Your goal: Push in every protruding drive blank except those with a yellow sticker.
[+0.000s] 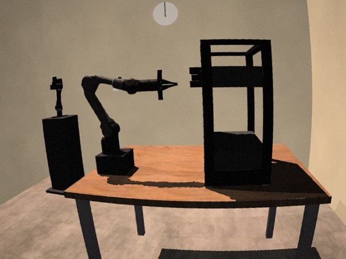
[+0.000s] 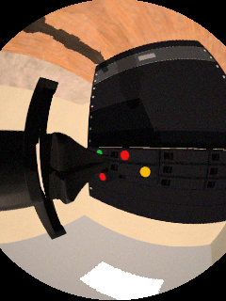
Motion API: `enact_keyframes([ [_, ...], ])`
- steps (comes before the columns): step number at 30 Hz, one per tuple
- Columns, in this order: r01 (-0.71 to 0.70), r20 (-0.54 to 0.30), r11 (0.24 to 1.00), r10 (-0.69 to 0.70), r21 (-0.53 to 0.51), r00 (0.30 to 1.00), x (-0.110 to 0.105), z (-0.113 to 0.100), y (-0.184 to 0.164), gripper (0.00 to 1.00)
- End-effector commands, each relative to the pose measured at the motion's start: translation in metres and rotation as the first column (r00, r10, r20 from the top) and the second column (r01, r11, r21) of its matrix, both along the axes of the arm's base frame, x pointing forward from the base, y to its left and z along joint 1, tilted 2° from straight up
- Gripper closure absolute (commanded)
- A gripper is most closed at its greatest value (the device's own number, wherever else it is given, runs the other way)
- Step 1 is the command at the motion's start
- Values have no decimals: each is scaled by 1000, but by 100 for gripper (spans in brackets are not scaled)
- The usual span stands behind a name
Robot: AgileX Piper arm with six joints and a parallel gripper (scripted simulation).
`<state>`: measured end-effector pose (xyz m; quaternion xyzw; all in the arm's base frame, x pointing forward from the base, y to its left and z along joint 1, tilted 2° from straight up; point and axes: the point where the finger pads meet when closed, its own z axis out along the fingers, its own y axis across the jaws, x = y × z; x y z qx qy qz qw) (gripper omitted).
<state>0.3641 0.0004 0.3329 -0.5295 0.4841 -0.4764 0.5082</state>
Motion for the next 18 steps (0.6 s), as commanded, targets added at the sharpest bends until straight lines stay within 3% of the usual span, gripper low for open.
enact_keyframes([
  [1,5,6,1000,-5,-1,1000,-2,0,2,100],
  [10,5,6,1000,-5,-1,1000,1,-1,3,100],
  [14,5,6,1000,-5,-1,1000,27,-2,5,100],
  [16,5,6,1000,-5,-1,1000,27,-2,5,100],
  [18,5,6,1000,-5,-1,1000,46,-2,7,100],
])
